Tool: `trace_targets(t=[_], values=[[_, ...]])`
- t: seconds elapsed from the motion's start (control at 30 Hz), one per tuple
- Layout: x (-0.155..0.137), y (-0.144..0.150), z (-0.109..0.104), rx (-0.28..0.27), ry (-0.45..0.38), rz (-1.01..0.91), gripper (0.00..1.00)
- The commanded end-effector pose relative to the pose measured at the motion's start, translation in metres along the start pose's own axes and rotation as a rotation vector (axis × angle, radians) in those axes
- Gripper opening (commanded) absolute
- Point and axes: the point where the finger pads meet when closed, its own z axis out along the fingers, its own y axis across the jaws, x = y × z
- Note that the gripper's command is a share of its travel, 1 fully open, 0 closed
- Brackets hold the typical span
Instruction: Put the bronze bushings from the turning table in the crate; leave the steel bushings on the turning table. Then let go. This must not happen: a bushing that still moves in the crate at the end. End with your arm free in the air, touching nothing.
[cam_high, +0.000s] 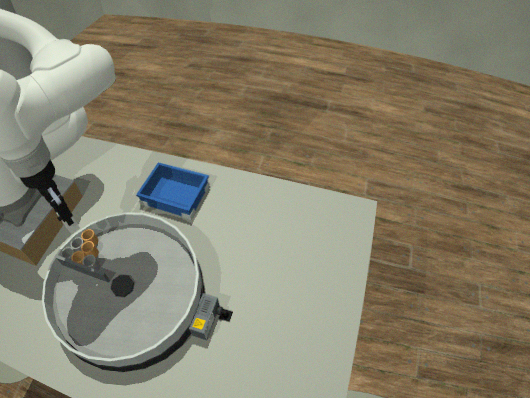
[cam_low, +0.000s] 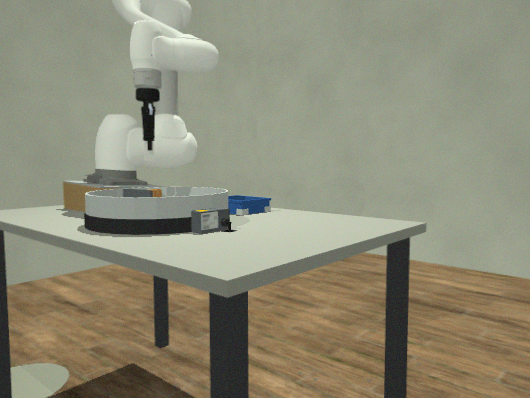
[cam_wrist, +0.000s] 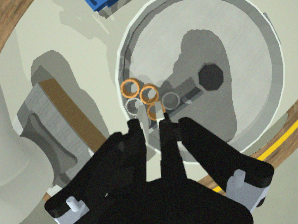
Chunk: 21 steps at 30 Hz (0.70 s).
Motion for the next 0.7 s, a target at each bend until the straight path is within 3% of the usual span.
trace_targets(t=[0.0,0.67], values=[[0.004,-0.004,0.009,-0.001,0.005,-0.161,0.1],[0.024,-0.022,0.036,-0.003,0.004,-0.799,0.1]])
